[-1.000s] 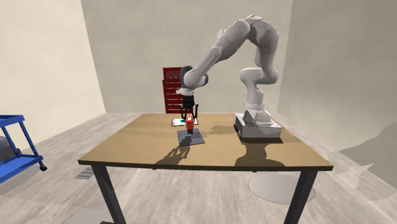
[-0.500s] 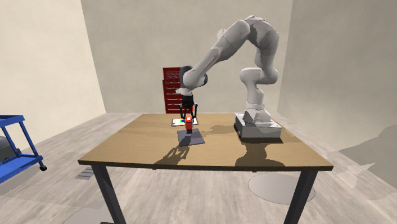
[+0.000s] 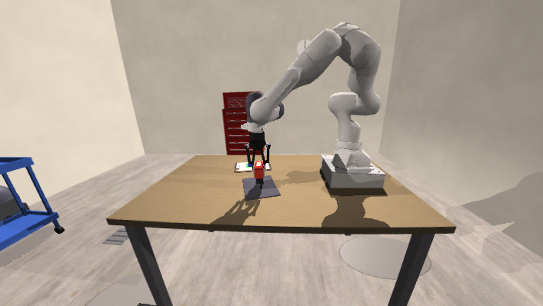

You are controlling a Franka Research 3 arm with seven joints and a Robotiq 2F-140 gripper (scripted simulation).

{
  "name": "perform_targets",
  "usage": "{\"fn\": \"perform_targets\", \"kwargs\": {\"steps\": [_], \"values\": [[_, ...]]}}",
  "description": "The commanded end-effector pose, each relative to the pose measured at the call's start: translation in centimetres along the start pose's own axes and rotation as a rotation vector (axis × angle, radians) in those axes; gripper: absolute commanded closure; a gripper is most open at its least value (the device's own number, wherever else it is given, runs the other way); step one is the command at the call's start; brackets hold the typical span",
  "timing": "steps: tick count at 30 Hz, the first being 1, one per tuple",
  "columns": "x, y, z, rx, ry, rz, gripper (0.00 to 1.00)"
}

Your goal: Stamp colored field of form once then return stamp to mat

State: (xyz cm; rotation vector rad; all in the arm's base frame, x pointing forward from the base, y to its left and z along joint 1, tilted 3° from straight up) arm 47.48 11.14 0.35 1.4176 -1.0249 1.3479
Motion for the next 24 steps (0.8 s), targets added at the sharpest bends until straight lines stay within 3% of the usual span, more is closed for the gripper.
{"fn": "perform_targets", "kwargs": {"steps": [1,12,24], "values": [[-0.3,-0.3,0.0,-0.002,0.0,0.008,0.83],[-2.6,-0.2,-0.1,-0.002,0.0,0.008,0.83],[-2.8,-0.2,-0.1,-0.002,0.0,0.008,0.83]]}}
Point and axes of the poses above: the point where the finger pads meet when closed, its own x axis back along the fingers, its own y axis across the jaws, z = x × y, the point moved 2 cm from there along x, back along the fingers, and after that the axes turned 8 degrees about x, right-handed, at the moved point
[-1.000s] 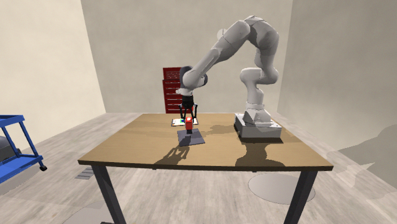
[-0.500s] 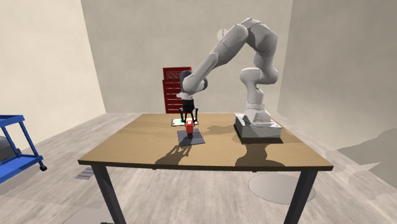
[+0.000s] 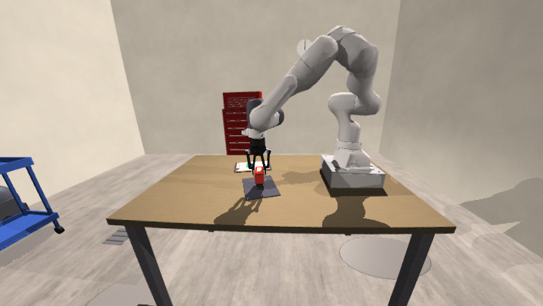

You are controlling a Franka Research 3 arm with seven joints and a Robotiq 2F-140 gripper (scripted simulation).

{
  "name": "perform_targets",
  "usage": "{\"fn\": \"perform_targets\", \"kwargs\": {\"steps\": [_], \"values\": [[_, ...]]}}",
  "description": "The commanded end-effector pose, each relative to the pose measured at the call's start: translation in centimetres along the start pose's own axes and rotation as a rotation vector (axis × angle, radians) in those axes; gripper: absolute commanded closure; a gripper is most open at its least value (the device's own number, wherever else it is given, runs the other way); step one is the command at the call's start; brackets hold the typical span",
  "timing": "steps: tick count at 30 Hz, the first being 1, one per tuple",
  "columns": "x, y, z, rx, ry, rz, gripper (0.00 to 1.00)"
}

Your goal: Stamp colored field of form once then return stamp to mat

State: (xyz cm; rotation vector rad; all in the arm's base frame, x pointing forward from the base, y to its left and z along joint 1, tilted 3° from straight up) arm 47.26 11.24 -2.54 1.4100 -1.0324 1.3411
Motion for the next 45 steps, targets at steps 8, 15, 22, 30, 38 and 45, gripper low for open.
{"fn": "perform_targets", "kwargs": {"steps": [8,15,22,30,38,45], "values": [[0.08,-0.37,0.09,0.009,0.001,0.007,0.83],[0.09,-0.4,0.1,0.009,0.001,0.007,0.83],[0.09,-0.4,0.1,0.009,0.001,0.007,0.5],[0.09,-0.4,0.1,0.009,0.001,0.007,0.5],[0.09,-0.4,0.1,0.009,0.001,0.007,0.5],[0.09,-0.4,0.1,0.009,0.001,0.007,0.5]]}}
Point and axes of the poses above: the point where the finger pads meet when closed, its own x axis back along the fingers, its own y axis across the jaws, z = x × y, the point moved 2 cm from there along x, back along the fingers, and after that the axes turned 8 degrees about x, right-handed, at the moved point
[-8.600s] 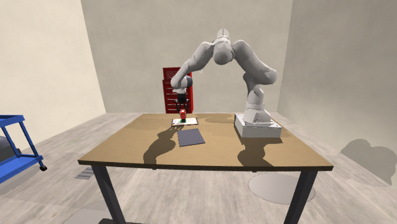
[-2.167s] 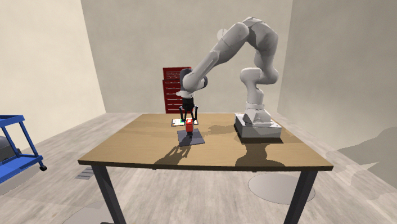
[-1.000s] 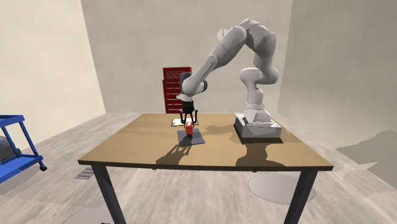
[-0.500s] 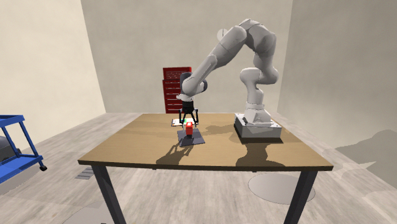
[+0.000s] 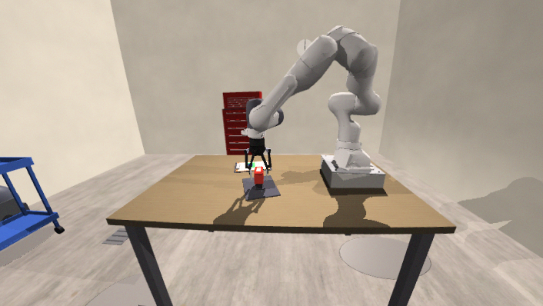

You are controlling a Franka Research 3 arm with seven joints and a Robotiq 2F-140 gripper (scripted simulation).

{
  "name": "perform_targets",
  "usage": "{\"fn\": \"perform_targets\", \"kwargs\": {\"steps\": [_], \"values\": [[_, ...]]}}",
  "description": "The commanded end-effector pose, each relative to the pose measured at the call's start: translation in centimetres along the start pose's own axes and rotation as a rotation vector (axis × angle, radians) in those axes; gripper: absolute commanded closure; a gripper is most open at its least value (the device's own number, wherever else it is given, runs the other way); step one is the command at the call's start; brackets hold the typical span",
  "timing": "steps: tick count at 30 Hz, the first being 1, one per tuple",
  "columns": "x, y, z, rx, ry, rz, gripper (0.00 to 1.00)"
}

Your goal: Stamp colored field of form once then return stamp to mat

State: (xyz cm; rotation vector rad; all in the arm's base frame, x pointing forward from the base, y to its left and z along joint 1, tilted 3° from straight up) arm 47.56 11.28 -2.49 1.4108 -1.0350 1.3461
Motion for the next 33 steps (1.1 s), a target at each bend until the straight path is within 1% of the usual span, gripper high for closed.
{"fn": "perform_targets", "kwargs": {"steps": [1,12,14,16,18,22,24,26,33], "values": [[0.0,-0.1,0.1,0.006,0.001,0.002,0.5],[0.1,-0.1,0.1,0.006,0.001,0.002,0.5],[0.8,-0.1,0.1,0.006,0.001,0.002,0.5],[0.8,-0.1,0.1,0.006,0.001,0.002,0.5],[2.7,-0.1,0.1,0.006,0.001,0.002,0.5],[7.5,-0.1,0.1,0.006,0.001,0.002,0.5],[8.8,-0.1,0.1,0.006,0.001,0.002,0.5],[9.0,-0.1,0.1,0.006,0.001,0.002,0.5],[9.0,-0.1,0.1,0.006,0.001,0.002,0.5]]}}
Point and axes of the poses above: the point where the finger pads meet when closed, its own x axis back along the fingers, its own y axis across the jaws, z = x × y, the point moved 2 cm from there along x, back along the fingers, and after that the axes turned 8 degrees about x, right-handed, at the moved point
